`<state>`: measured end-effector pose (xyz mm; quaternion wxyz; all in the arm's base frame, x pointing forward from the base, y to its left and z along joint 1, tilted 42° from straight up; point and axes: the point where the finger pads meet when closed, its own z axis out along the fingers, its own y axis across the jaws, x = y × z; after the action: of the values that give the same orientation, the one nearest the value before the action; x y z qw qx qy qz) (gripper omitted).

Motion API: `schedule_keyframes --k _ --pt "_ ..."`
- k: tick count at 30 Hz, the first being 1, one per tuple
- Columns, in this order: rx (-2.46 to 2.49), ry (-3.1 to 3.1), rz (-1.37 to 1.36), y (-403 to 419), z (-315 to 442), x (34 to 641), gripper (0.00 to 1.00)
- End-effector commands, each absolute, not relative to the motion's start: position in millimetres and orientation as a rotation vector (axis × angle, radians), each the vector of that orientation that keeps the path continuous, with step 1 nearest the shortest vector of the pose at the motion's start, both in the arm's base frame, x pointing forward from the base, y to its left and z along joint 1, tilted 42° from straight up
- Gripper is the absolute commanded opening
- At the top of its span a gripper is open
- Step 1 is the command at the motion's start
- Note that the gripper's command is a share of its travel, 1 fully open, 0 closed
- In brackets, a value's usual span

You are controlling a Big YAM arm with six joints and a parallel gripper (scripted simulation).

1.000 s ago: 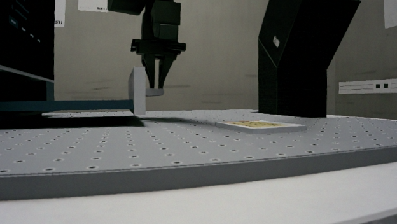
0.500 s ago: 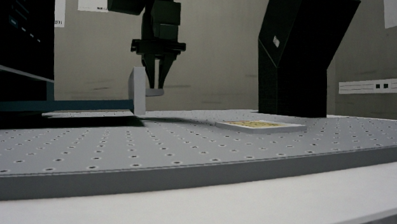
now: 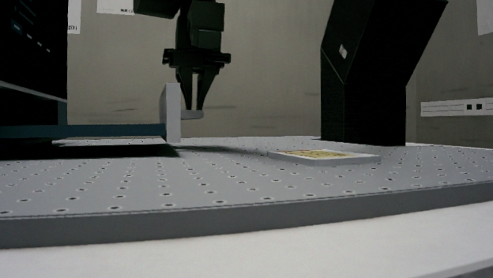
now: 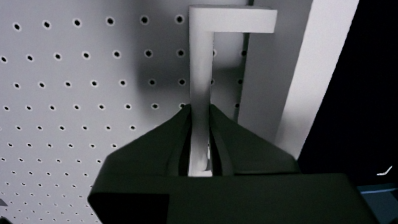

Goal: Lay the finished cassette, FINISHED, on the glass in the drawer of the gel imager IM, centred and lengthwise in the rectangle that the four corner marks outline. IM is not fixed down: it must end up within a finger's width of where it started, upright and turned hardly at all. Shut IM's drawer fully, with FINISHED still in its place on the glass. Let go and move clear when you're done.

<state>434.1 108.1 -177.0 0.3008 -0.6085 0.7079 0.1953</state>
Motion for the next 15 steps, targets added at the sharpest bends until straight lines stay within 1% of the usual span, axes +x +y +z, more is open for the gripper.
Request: schedule_keyframes --k 1,8,15 --pt "-1.640 1.905 0.587 120.4 -186.7 404.9 0.07" --pt "-1.635 1.891 0.566 120.9 -184.0 408.0 0.07" --pt "-1.638 1.896 0.580 122.2 -183.3 397.7 0.07"
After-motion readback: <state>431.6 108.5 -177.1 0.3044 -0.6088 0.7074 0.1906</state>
